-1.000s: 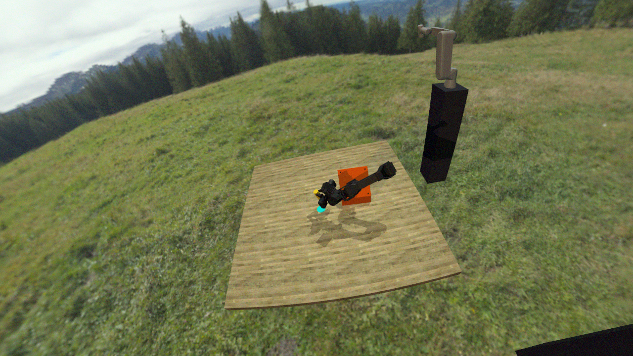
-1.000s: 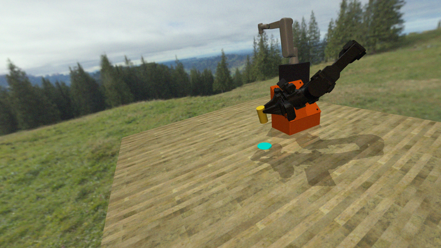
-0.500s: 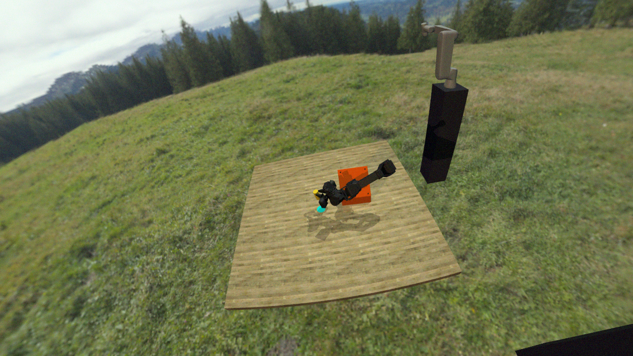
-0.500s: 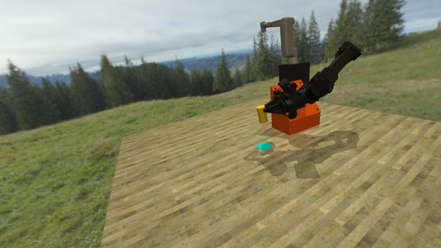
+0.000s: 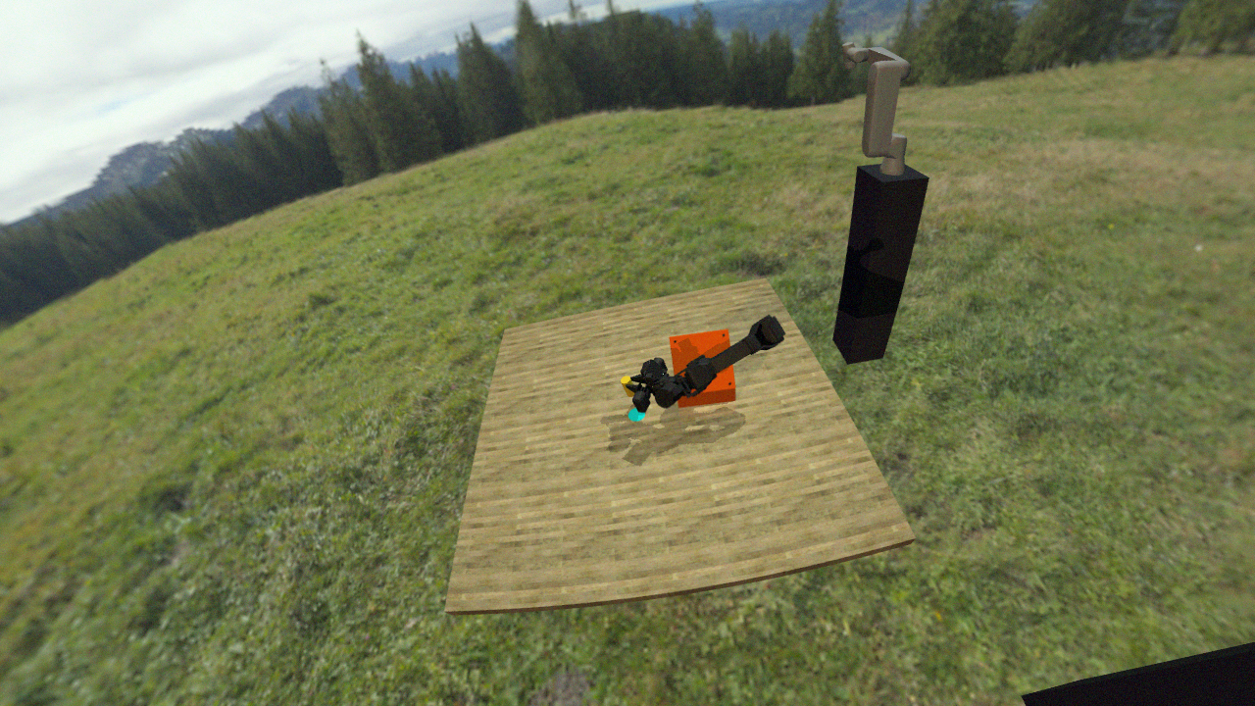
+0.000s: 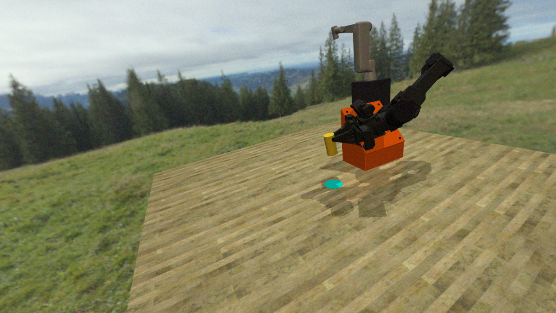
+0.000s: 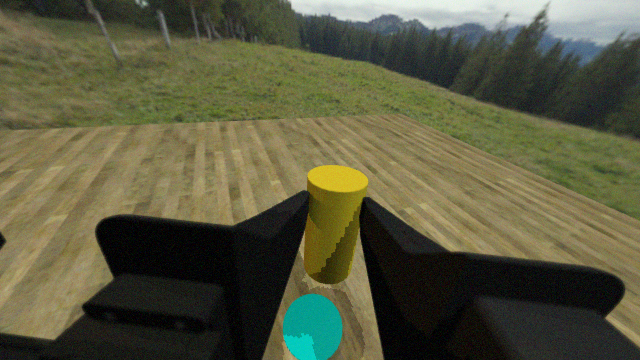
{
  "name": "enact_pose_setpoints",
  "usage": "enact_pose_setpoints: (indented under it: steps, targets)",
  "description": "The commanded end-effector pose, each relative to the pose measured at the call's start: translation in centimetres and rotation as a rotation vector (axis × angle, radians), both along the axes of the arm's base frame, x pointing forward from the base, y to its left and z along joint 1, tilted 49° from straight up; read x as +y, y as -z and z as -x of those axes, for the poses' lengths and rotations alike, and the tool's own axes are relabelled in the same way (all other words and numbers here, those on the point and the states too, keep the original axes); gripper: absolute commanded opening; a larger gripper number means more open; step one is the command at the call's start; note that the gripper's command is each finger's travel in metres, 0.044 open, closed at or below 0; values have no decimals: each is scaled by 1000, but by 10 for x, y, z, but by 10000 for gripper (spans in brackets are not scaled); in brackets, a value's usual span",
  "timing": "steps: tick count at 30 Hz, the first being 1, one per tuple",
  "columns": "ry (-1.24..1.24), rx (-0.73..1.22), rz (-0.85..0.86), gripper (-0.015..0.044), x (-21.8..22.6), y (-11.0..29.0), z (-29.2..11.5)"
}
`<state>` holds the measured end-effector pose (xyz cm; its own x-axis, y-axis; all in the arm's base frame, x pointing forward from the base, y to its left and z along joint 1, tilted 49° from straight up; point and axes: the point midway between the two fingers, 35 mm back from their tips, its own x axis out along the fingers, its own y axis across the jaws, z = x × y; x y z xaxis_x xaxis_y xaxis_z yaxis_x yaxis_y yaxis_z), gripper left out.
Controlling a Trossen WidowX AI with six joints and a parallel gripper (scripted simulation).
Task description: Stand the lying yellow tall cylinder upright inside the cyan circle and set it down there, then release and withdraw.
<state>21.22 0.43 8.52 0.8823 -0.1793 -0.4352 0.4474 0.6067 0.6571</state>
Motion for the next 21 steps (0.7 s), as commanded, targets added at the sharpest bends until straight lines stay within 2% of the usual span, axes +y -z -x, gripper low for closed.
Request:
enact_pose_setpoints:
  steps: [1,21]
  targets:
    - [8,-3,-1,105,-1,1,0]
    - [21,9,-10,105,16,13,-9]
